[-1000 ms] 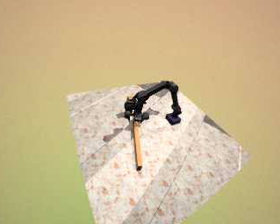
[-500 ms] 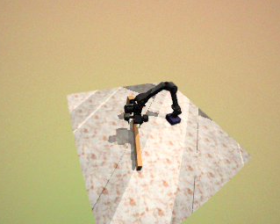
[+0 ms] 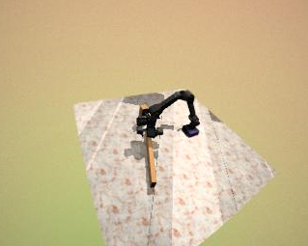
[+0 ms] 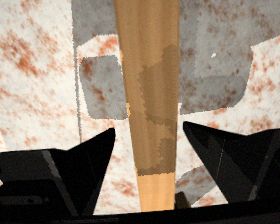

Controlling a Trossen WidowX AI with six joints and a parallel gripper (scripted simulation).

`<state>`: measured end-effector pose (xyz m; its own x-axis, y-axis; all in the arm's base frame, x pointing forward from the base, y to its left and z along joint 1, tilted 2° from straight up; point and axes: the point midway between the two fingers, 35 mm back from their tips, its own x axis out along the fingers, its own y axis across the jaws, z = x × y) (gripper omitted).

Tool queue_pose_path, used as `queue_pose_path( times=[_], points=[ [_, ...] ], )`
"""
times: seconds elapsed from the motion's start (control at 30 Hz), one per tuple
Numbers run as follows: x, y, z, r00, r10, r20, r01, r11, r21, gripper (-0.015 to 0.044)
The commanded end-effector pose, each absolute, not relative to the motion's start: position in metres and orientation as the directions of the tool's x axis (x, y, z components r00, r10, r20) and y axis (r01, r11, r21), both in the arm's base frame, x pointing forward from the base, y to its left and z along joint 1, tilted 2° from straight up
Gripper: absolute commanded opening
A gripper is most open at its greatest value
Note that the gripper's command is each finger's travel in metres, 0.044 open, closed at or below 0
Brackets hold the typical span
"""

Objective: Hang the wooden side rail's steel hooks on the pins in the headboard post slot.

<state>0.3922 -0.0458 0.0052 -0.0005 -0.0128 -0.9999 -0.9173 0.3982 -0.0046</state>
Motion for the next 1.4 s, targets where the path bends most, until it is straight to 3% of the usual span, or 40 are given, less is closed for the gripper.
queue_pose_path(
  times=[0.0, 0.23, 0.37, 0.47, 1.37],
  points=[
    [0.391, -0.045, 0.004, -0.003, -0.008, -1.000, -0.919, 0.393, -0.001, 0.0282],
    [0.391, -0.045, 0.004, -0.003, -0.008, -1.000, -0.919, 0.393, -0.001, 0.0099],
    [0.391, -0.045, 0.004, -0.003, -0.008, -1.000, -0.919, 0.393, -0.001, 0.0072],
    [0.391, -0.045, 0.004, -0.003, -0.008, -1.000, -0.919, 0.393, -0.001, 0.0000],
    [0.381, -0.042, 0.005, -0.004, -0.008, -1.000, -0.975, 0.223, 0.002, 0.0000]
  ],
)
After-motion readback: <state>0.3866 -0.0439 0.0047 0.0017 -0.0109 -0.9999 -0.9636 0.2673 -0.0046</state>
